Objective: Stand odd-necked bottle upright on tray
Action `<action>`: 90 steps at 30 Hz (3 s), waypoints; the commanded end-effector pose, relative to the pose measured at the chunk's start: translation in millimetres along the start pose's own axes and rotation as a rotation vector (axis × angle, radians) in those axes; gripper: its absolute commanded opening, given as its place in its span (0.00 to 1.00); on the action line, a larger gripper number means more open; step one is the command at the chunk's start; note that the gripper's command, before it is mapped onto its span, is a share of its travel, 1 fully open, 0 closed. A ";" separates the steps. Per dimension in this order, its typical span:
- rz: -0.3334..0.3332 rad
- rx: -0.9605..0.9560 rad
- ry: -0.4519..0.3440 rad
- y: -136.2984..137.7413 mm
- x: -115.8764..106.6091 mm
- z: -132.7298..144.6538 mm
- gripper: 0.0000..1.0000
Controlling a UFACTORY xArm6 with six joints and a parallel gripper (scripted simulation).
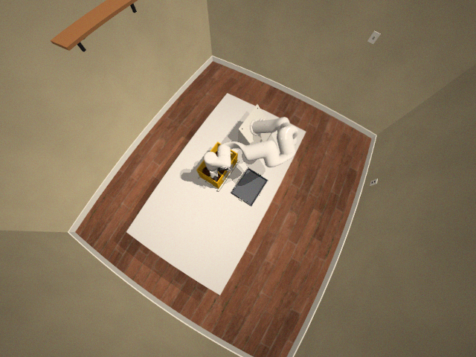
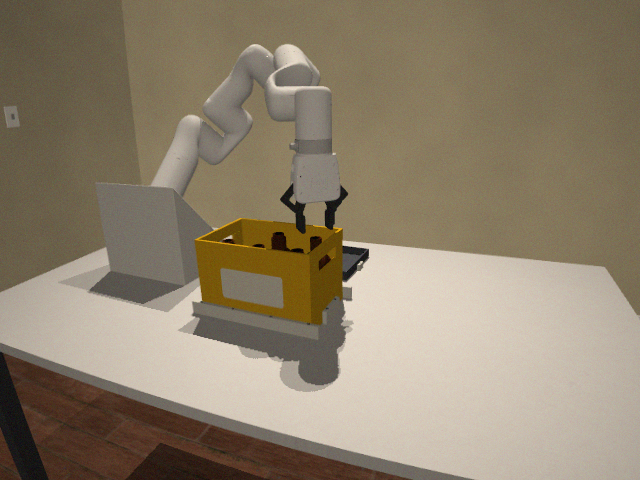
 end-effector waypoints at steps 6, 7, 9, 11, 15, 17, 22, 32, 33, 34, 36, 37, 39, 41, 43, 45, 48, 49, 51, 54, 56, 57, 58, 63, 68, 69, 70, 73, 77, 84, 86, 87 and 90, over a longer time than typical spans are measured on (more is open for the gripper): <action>0.000 -0.001 -0.004 0.5 -1.8 1.0 0.65; 0.000 -0.001 -0.004 0.5 -1.8 1.0 0.65; 0.000 -0.001 -0.004 0.5 -1.8 1.0 0.65; 0.000 -0.001 -0.004 0.5 -1.8 1.0 0.65; 0.000 -0.001 -0.004 0.5 -1.8 1.0 0.65; 0.000 -0.001 -0.004 0.5 -1.8 1.0 0.65; 0.000 -0.001 -0.004 0.5 -1.6 1.0 0.65; 0.000 -0.001 -0.004 0.5 2.2 1.0 0.65; 0.000 -0.001 -0.004 0.5 2.9 1.0 0.65; 0.000 -0.001 -0.004 0.5 3.7 1.0 0.65; 0.000 -0.001 -0.004 0.5 5.4 1.0 0.65; 0.000 -0.001 -0.004 0.5 5.4 1.0 0.65; 0.000 -0.001 -0.004 0.5 6.4 1.0 0.65; 0.000 -0.001 -0.004 0.5 8.4 1.1 0.65; 0.000 -0.001 -0.004 0.5 10.6 1.1 0.65; 0.000 -0.001 -0.004 0.5 13.0 1.1 0.65; 0.000 -0.001 -0.004 0.5 16.7 1.1 0.65; 0.000 -0.001 -0.004 0.6 18.0 1.1 0.65; 0.000 -0.001 -0.004 0.5 20.5 1.1 0.65; 0.000 -0.001 -0.004 0.6 23.1 1.1 0.65; 0.000 -0.001 -0.004 0.6 24.3 1.1 0.65; 0.000 -0.001 -0.004 0.6 25.5 1.1 0.65; 0.000 -0.001 -0.004 0.6 26.7 1.1 0.65; 0.000 -0.001 -0.004 0.6 31.8 1.1 0.65; 0.000 -0.001 -0.004 0.6 35.5 1.2 0.65; 0.000 -0.001 -0.004 0.6 36.1 1.2 0.65; 0.000 -0.001 -0.004 0.6 36.5 1.2 0.65; 0.000 -0.001 -0.004 0.6 37.0 1.2 0.65; 0.000 -0.001 -0.004 0.6 38.0 1.2 0.65; 0.000 -0.001 -0.004 0.6 38.4 1.2 0.65; 0.000 -0.001 -0.004 0.6 38.4 1.2 0.65; 0.000 -0.001 -0.004 0.6 38.4 1.2 0.65; 0.000 -0.001 -0.004 0.6 38.4 1.2 0.65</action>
Point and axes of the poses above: the point where the finger pads meet when closed, its own x axis out along the fingers, its own y axis across the jaws, z = x × y, the point moved 9 cm from there along -x, back along the fingers, and after that the axes turned 15 degrees about -x, right-handed, at the moved point
